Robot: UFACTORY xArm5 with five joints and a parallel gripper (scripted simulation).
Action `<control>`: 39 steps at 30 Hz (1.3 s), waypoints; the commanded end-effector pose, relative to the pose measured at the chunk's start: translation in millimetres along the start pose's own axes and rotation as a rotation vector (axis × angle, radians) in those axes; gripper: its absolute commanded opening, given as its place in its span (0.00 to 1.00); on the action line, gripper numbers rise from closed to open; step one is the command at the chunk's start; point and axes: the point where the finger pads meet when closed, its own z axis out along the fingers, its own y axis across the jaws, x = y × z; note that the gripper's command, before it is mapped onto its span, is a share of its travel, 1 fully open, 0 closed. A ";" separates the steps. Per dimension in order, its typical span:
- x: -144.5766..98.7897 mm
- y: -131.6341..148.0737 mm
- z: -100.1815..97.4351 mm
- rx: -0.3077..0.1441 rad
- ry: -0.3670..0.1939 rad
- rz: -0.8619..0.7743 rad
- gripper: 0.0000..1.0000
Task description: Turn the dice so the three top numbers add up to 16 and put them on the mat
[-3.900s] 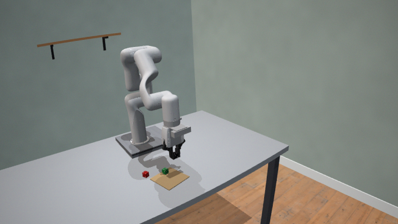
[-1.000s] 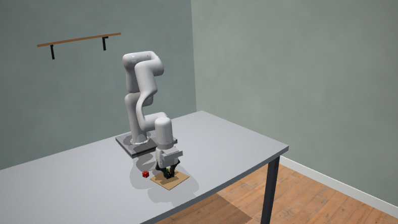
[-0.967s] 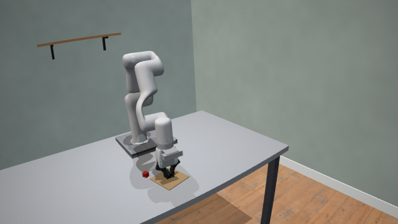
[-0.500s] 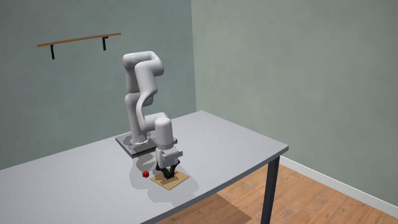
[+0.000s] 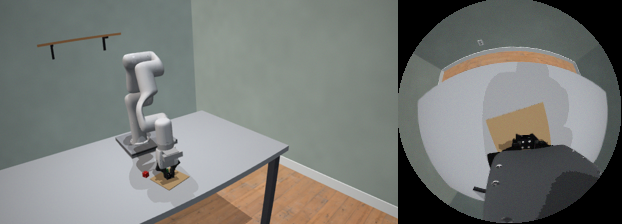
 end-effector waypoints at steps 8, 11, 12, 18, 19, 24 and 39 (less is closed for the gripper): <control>1.4 0.0 -1.2 0.000 0.004 0.000 0.21; 1.4 0.0 -1.2 0.000 0.004 0.000 0.21; 1.4 0.0 -1.2 0.000 0.004 0.000 0.21; 1.4 0.0 -1.2 0.000 0.004 0.000 0.21; 1.4 0.0 -1.2 0.000 0.004 0.000 0.21; 1.4 0.0 -1.2 0.000 0.004 0.000 0.21; 1.4 0.0 -1.2 0.000 0.004 0.000 0.33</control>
